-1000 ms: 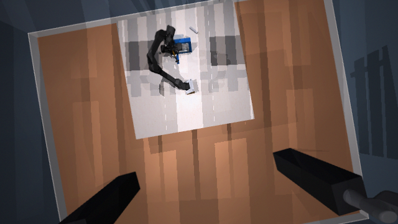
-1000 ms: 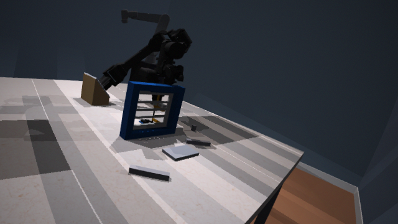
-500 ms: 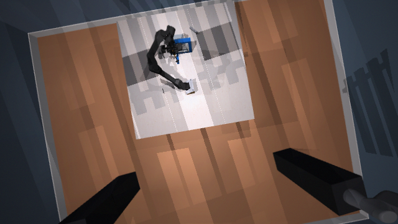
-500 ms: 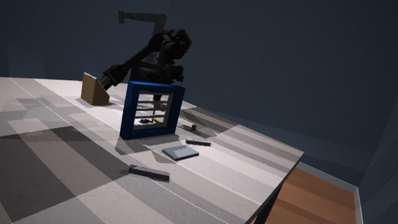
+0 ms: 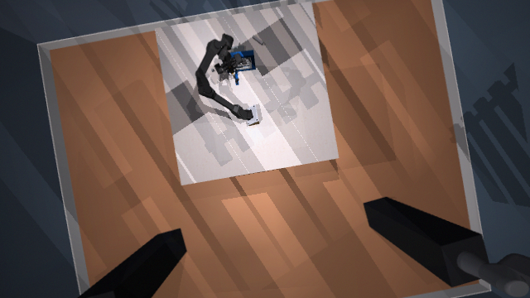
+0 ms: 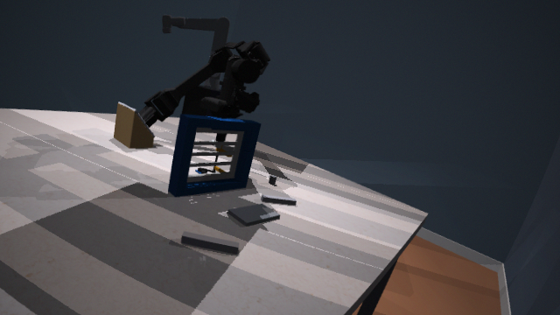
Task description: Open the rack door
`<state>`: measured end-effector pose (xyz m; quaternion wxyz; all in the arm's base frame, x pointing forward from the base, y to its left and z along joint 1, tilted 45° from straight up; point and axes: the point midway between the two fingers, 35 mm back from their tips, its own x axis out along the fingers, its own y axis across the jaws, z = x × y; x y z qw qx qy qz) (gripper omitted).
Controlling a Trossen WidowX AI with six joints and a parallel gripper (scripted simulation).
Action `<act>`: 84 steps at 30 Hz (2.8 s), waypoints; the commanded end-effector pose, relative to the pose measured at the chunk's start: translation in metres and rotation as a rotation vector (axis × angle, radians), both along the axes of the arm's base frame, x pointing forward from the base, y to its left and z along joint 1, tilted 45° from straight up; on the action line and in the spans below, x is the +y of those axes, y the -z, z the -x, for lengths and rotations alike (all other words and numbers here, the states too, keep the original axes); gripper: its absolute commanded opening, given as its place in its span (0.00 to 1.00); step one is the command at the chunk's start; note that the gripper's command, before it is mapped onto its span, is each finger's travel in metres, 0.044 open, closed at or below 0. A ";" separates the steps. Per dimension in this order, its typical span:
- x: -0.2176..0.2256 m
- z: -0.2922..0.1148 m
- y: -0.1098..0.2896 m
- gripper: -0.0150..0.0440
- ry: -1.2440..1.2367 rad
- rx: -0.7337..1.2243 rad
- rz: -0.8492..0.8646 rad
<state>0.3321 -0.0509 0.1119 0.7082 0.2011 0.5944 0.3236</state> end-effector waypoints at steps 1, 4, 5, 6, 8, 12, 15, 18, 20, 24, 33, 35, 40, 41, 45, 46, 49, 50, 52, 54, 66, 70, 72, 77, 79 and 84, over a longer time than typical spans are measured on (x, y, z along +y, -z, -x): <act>0.001 0.001 0.001 0.29 -0.153 -0.144 0.016; 0.001 0.001 0.001 0.29 -0.258 -0.247 0.028; 0.001 0.001 0.001 0.29 -0.293 -0.281 0.032; 0.001 0.001 0.001 0.29 -0.328 -0.315 0.036; 0.001 0.001 0.001 0.29 -0.398 -0.384 0.044; 0.001 0.001 0.001 0.29 -0.539 -0.522 0.060; 0.001 0.001 0.001 0.29 -0.644 -0.625 0.072; 0.001 0.001 0.001 0.29 -0.749 -0.728 0.084; 0.001 0.001 0.001 0.29 -0.819 -0.797 0.092; 0.001 0.001 0.001 0.29 -0.958 -0.935 0.108; 0.001 0.001 0.001 0.29 -1.115 -1.090 0.126; 0.001 0.001 0.001 0.29 -1.115 -1.090 0.126; 0.001 0.001 0.001 0.29 -1.115 -1.090 0.126; 0.001 0.001 0.001 0.34 -1.115 -1.090 0.126; 0.001 0.001 0.001 0.51 -1.115 -1.090 0.126; 0.001 0.001 0.001 0.56 -1.115 -1.090 0.126; 0.001 0.001 0.001 0.69 -1.115 -1.090 0.126; 0.001 0.001 0.001 0.74 -1.115 -1.090 0.126; 0.001 0.001 0.001 0.75 -1.109 -1.084 0.126; 0.001 0.001 0.001 0.75 -1.062 -1.038 0.120; 0.001 0.001 0.001 0.75 -0.640 -0.623 0.071; 0.001 0.001 0.001 0.75 -0.499 -0.484 0.055; 0.001 0.001 0.001 0.75 -0.429 -0.415 0.047; 0.001 0.001 0.001 0.75 -0.253 -0.242 0.027; 0.001 0.001 0.001 0.75 -0.182 -0.173 0.019; 0.001 0.001 0.001 0.75 -0.006 0.000 -0.001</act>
